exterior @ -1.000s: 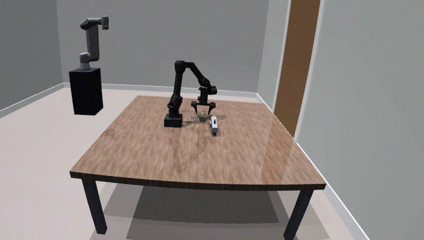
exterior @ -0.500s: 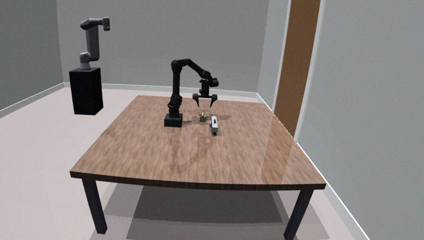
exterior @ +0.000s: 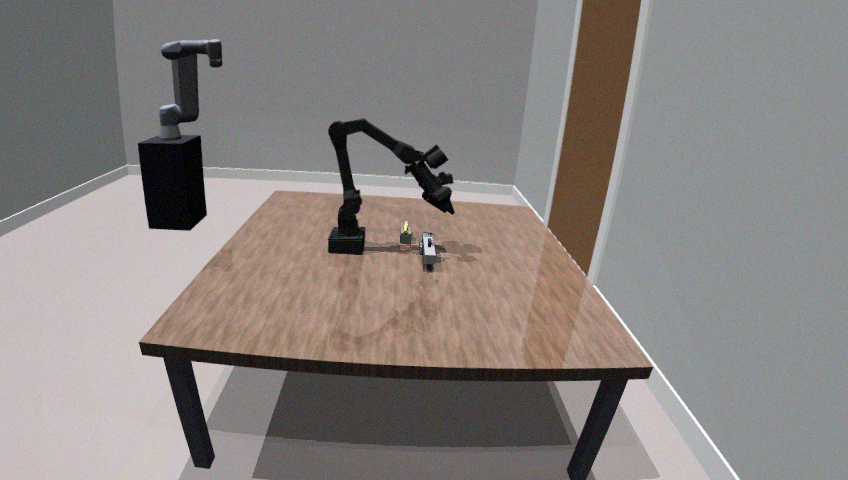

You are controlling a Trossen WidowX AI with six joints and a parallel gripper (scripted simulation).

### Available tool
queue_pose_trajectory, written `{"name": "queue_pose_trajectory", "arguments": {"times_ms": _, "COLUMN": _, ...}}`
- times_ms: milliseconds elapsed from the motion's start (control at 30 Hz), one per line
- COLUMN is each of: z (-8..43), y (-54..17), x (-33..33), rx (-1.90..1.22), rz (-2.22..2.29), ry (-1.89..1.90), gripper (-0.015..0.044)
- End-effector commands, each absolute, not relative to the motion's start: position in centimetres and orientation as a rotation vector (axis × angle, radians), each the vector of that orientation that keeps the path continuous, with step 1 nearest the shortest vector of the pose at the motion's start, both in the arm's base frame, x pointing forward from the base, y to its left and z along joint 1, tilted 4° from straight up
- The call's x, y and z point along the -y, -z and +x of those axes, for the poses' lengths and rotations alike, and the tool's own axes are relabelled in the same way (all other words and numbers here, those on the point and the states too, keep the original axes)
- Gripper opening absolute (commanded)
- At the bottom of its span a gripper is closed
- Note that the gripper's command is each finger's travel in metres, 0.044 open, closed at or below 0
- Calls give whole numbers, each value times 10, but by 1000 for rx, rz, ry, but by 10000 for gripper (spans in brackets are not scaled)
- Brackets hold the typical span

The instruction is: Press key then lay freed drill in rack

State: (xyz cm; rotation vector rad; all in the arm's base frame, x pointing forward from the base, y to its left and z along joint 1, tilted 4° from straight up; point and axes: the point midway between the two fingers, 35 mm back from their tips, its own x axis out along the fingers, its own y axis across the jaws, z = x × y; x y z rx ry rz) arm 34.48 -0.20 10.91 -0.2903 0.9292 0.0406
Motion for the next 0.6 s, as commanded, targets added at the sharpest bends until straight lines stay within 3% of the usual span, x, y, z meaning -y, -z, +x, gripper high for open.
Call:
{"name": "queue_pose_trajectory", "arguments": {"times_ms": 0, "z": 350, "y": -129, "x": 55, "rx": -779, "rz": -63, "ry": 230, "gripper": 440}}
{"name": "queue_pose_trajectory", "arguments": {"times_ms": 267, "z": 322, "y": -191, "x": 171, "rx": -278, "rz": 405, "ry": 720, "gripper": 440}}
{"name": "queue_pose_trajectory", "arguments": {"times_ms": 567, "z": 221, "y": -265, "x": 264, "rx": 498, "rz": 802, "ry": 1023, "gripper": 440}}
